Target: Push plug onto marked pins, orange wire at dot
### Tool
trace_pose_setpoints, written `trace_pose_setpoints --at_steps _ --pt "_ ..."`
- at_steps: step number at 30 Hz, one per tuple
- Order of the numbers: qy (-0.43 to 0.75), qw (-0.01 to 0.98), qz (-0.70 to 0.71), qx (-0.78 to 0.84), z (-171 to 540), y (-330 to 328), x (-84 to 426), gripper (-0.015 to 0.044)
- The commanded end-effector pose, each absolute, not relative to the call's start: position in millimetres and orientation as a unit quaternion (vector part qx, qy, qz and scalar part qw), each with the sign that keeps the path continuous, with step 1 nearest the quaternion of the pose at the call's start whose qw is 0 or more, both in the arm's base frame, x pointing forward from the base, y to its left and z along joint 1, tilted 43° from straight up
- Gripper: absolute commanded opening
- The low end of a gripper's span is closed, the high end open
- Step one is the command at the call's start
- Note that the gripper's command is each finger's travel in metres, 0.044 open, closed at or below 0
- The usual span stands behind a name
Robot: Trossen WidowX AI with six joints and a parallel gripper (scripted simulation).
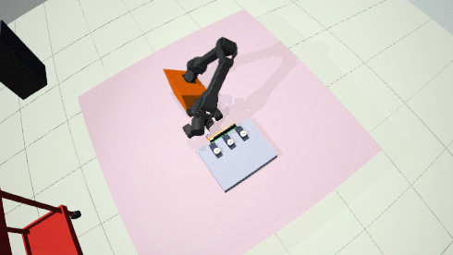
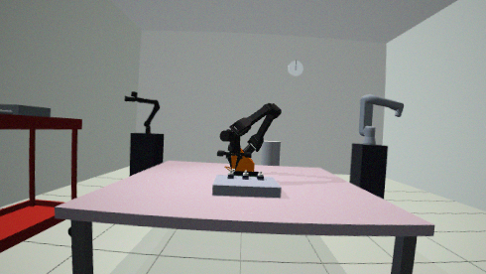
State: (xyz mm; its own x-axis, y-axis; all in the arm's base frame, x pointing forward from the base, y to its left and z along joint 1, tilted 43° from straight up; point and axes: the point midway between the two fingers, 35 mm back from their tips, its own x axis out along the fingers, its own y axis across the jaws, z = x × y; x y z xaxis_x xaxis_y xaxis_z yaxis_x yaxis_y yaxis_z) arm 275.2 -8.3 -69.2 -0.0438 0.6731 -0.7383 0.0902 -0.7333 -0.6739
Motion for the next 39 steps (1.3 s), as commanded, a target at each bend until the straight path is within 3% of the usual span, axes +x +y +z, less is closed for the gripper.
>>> trace_pose_setpoints --at_steps 1,39 --pt "-0.291 0.224 0.661 -0.654 -69 -6 285 0.0000" --pt "-0.292 0.224 0.661 -0.654 -68 -5 309 0.0000"
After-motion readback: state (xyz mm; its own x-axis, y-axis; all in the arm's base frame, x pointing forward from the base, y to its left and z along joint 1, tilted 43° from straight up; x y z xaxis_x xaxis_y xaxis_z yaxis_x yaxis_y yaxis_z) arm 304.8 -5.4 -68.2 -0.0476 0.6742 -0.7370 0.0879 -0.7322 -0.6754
